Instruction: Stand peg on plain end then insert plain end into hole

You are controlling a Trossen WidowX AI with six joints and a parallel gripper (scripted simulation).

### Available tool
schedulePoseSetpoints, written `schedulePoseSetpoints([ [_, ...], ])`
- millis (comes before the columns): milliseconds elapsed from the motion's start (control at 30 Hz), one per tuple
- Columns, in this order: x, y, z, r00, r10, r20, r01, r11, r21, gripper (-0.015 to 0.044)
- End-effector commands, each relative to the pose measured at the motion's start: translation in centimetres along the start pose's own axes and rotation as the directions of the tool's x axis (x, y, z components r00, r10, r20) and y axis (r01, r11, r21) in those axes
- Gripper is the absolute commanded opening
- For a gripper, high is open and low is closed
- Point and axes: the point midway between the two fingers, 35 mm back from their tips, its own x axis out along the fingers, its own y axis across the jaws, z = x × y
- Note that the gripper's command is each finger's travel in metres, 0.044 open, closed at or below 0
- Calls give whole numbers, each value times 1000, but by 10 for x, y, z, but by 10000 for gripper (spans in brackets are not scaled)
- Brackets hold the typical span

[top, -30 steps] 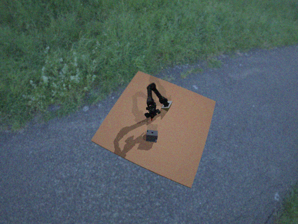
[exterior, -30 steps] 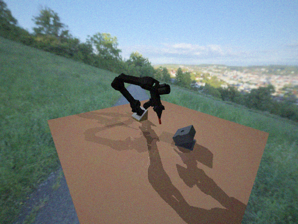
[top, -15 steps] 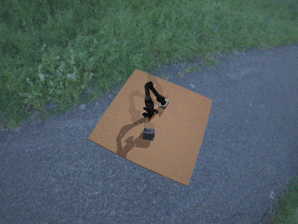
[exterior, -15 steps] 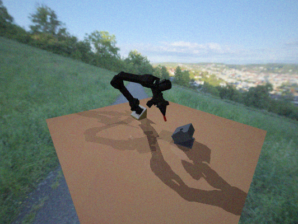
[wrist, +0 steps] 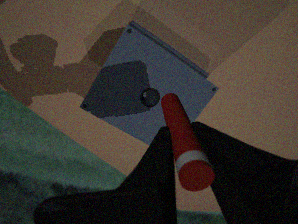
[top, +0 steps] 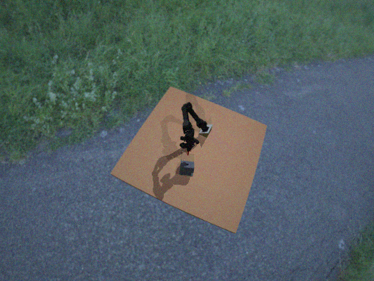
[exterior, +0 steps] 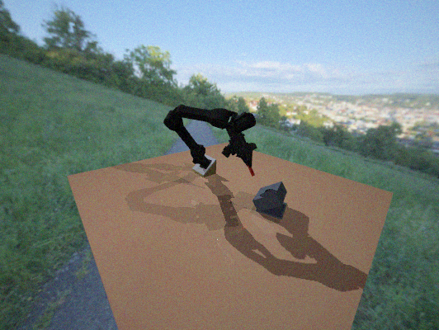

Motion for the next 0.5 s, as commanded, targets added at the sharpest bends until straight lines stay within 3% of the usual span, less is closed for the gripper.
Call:
schedulePoseSetpoints([
  [0, 1, 3, -8, 1000, 16, -25, -16, 1000, -21, 0],
  [467, 26, 8, -16, 999, 28, -38, -29, 999, -30, 0],
])
